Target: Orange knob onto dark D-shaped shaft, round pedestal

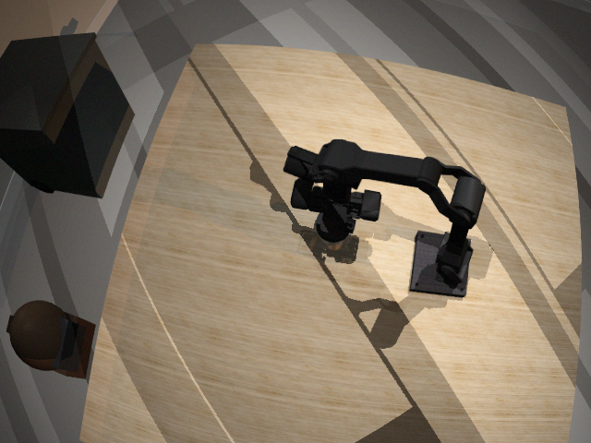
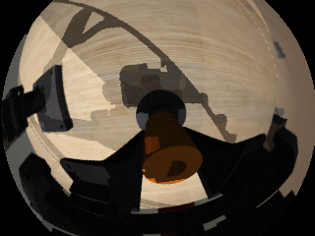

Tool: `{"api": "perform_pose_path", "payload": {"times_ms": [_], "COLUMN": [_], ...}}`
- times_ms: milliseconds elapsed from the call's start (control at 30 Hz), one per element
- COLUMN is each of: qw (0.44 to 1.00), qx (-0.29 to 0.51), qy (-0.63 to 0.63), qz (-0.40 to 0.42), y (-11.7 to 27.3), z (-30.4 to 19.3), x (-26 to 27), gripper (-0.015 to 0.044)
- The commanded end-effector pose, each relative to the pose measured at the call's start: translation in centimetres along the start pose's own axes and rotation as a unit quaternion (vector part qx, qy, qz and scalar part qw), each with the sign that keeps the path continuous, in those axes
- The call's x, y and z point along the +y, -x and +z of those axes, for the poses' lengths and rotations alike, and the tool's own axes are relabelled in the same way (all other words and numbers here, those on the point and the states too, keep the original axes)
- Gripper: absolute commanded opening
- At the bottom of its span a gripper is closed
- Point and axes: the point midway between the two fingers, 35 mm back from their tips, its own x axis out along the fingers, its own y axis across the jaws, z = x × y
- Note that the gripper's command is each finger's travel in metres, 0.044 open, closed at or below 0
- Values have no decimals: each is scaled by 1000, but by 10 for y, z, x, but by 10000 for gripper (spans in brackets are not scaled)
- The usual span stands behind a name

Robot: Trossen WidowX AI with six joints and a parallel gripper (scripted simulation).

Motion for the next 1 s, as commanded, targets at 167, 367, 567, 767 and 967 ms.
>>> {"api": "perform_pose_path", "payload": {"times_ms": [167, 367, 567, 767, 967], "qw": [933, 838, 717, 591, 587], "qx": [-1, -2, -2, -3, -3], "qy": [-359, -545, -697, -806, -809], "qz": [-3, -3, -2, -2, -2], "y": [1, 2, 4, 4, 4], "z": [-2, -2, -2, 0, 1], "x": [-3, -4, -6, -5, -4], "gripper": [0, 0, 0, 0, 0]}}
